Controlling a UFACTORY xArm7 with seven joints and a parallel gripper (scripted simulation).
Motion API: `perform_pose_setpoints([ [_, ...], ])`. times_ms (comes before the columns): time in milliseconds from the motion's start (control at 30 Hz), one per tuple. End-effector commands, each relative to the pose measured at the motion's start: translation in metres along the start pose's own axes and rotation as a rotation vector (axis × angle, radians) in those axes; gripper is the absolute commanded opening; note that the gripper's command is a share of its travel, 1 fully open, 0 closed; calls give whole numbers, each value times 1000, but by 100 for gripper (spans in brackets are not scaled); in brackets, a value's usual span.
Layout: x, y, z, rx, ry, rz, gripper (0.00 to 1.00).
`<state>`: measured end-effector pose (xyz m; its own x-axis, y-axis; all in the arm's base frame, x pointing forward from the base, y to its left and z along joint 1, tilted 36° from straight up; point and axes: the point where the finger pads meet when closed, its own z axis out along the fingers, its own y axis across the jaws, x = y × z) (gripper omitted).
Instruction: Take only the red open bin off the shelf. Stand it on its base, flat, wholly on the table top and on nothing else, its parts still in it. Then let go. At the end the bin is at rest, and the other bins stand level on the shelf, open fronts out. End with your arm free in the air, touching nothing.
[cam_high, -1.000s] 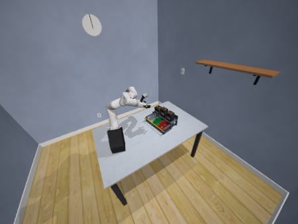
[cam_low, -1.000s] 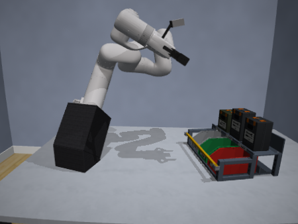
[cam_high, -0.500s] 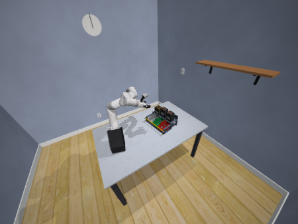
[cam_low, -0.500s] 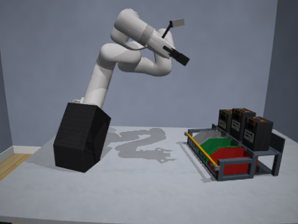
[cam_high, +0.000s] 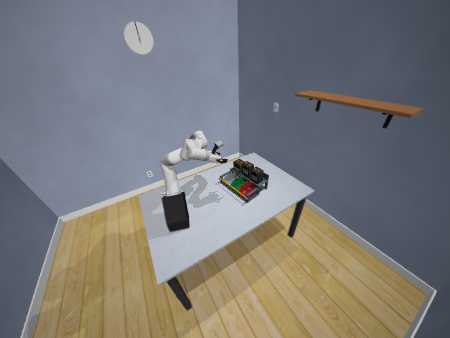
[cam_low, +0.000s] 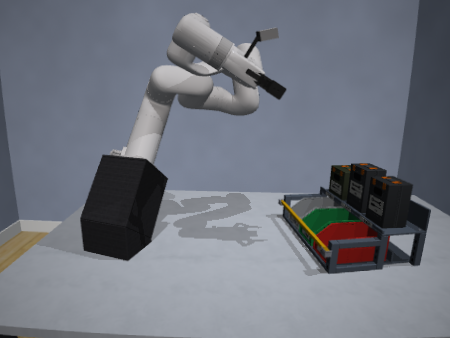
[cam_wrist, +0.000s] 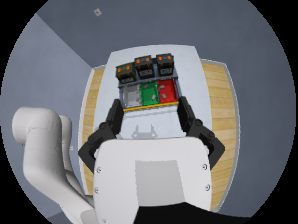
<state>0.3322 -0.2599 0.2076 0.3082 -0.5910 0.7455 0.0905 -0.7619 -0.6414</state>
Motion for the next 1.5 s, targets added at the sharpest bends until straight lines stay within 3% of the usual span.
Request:
perform_pose_setpoints([
  [0, 1, 0, -1, -1, 2, -3, 100],
  [1067, 1, 0, -1, -1, 2, -3, 100],
  [1233, 1, 0, -1, -131, -111, 192, 100],
  [1467, 1, 0, -1, -131, -111, 192, 100],
])
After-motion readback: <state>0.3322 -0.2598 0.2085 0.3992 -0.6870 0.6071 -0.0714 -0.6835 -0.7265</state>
